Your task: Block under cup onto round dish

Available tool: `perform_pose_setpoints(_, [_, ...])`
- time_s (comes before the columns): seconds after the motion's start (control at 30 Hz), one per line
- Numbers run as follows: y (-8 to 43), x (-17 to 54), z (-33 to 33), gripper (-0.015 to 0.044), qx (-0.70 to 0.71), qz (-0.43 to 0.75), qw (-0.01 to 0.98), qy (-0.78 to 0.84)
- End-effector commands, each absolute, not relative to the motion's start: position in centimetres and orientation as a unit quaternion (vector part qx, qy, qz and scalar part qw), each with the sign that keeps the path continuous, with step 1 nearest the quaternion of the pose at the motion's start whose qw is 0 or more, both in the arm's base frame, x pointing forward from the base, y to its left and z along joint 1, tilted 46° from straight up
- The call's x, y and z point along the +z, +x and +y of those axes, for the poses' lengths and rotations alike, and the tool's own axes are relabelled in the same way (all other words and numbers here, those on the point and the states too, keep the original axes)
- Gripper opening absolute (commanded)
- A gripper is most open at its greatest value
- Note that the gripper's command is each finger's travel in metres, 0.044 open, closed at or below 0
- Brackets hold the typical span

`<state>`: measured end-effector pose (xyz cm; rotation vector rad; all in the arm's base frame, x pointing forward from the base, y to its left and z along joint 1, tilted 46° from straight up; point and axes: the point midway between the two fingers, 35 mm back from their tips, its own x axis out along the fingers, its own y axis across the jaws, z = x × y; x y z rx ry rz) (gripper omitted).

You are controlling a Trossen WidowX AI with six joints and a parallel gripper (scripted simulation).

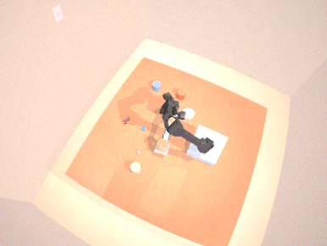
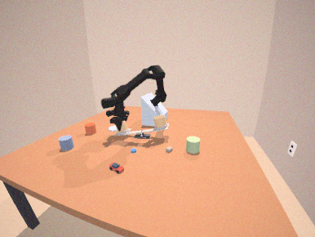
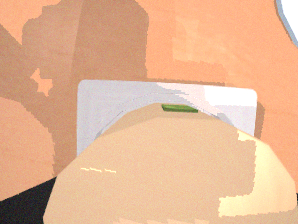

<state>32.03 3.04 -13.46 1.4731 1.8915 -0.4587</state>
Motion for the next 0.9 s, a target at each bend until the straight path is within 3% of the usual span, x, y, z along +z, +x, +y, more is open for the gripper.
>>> perform_pose_setpoints(0.0, [32.0, -13.5, 3.1, 0.0302, -0.177, 0.727, 0.340, 0.569])
perform_pose_setpoints(0.07, [32.0, -13.5, 3.1, 0.0288, -0.177, 0.727, 0.340, 0.569])
perform_pose_setpoints(0.43, [32.3, -12.9, 2.5, 0.0000, -0.178, 0.727, 0.341, 0.569])
perform_pose_setpoints(0.87, [32.8, -12.0, 1.3, 0.0000, -0.179, 0.726, 0.342, 0.569])
